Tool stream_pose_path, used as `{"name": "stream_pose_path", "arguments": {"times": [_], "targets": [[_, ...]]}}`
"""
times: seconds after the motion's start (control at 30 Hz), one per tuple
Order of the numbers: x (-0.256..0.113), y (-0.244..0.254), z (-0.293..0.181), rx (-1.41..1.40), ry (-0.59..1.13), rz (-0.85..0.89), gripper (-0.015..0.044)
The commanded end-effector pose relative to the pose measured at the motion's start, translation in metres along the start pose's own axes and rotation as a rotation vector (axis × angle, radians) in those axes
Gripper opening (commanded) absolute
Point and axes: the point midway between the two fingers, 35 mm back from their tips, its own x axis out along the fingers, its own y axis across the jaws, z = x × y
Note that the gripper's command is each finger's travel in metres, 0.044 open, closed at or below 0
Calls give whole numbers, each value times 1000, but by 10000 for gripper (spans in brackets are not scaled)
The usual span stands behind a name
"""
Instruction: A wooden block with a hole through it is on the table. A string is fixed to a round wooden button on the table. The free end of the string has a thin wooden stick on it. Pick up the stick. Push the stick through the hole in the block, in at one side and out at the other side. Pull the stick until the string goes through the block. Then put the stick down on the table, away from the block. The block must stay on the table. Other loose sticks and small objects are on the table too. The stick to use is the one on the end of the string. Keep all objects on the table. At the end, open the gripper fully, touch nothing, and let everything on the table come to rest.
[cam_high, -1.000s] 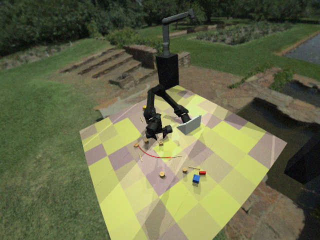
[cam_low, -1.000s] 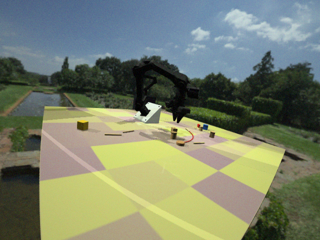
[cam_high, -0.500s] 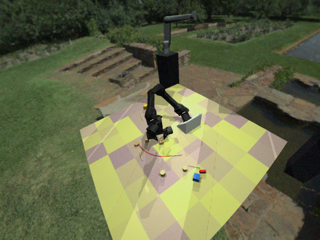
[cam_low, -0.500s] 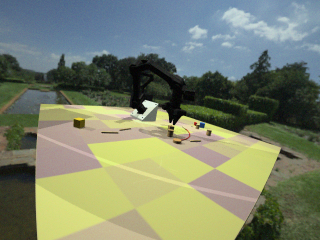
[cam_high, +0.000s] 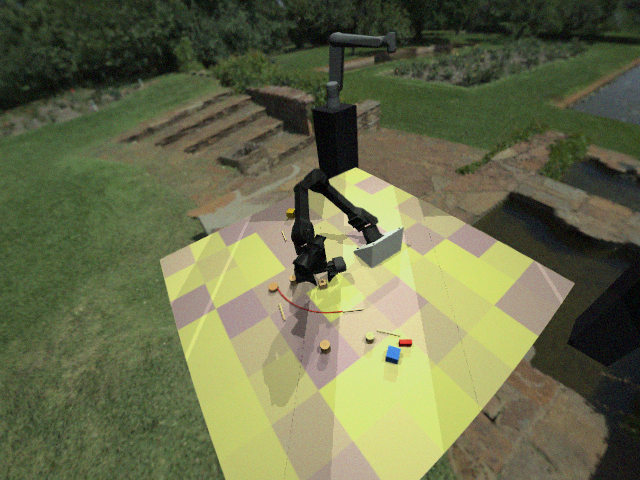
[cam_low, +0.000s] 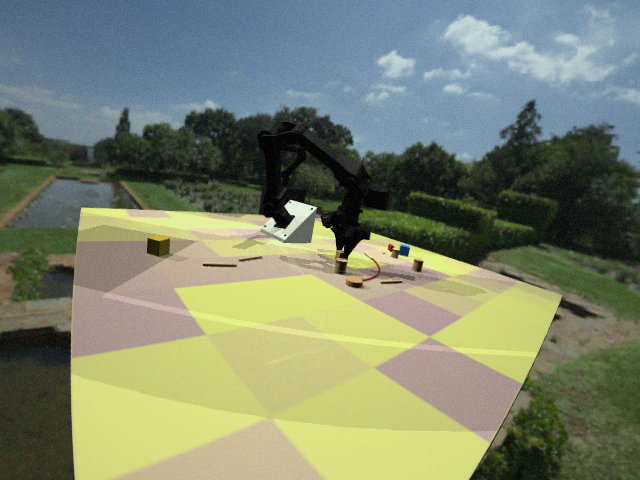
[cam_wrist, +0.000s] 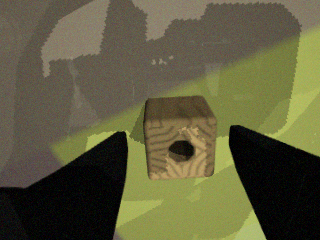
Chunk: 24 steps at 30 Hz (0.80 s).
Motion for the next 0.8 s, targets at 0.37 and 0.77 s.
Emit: {"name": "stream_pose_path", "arguments": {"times": [0.37,0.77], "targets": [[1,0,0,0,0,0,45],[-3,0,0,0,0,0,0]]}}
